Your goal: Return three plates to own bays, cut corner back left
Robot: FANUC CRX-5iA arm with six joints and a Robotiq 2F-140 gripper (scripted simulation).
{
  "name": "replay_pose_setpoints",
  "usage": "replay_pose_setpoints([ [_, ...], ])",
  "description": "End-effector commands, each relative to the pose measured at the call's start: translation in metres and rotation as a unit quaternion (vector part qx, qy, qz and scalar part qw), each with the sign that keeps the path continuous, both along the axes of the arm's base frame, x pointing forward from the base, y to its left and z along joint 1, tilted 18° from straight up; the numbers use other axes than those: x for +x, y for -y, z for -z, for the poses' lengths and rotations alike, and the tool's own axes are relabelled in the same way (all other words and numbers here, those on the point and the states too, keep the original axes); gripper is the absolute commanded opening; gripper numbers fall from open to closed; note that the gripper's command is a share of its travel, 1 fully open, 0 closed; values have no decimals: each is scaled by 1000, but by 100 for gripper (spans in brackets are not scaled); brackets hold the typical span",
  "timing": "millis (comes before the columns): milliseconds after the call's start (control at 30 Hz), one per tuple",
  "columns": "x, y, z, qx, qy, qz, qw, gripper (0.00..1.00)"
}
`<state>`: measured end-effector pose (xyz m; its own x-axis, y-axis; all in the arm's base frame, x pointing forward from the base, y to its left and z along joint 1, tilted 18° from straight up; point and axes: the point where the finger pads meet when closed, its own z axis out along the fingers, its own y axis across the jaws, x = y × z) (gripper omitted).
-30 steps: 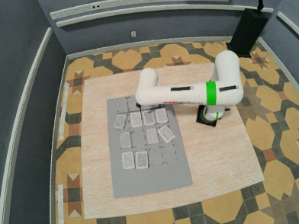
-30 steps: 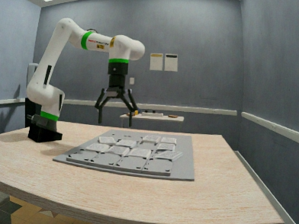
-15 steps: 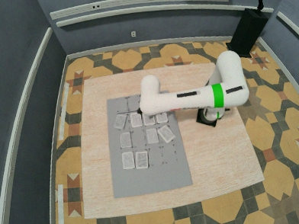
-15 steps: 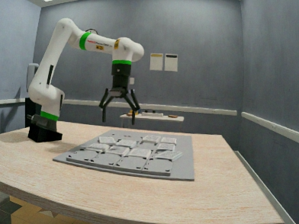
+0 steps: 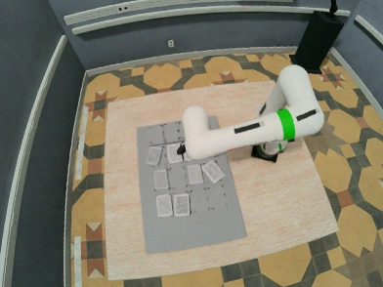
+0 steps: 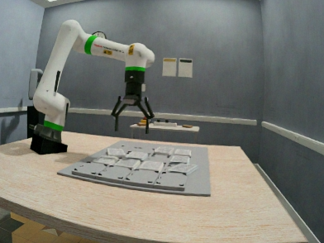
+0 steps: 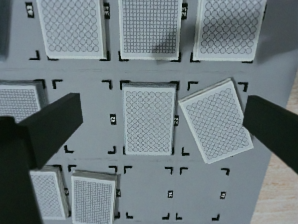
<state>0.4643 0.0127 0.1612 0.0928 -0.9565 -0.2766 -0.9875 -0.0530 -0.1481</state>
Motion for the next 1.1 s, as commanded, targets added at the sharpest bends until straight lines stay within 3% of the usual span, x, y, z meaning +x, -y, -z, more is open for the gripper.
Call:
replay_pose_setpoints([
  [0,0,-11,-4,-1,1,1,1000,100],
  [1067,-1,-19,-6,-1,1,1,1000,100],
])
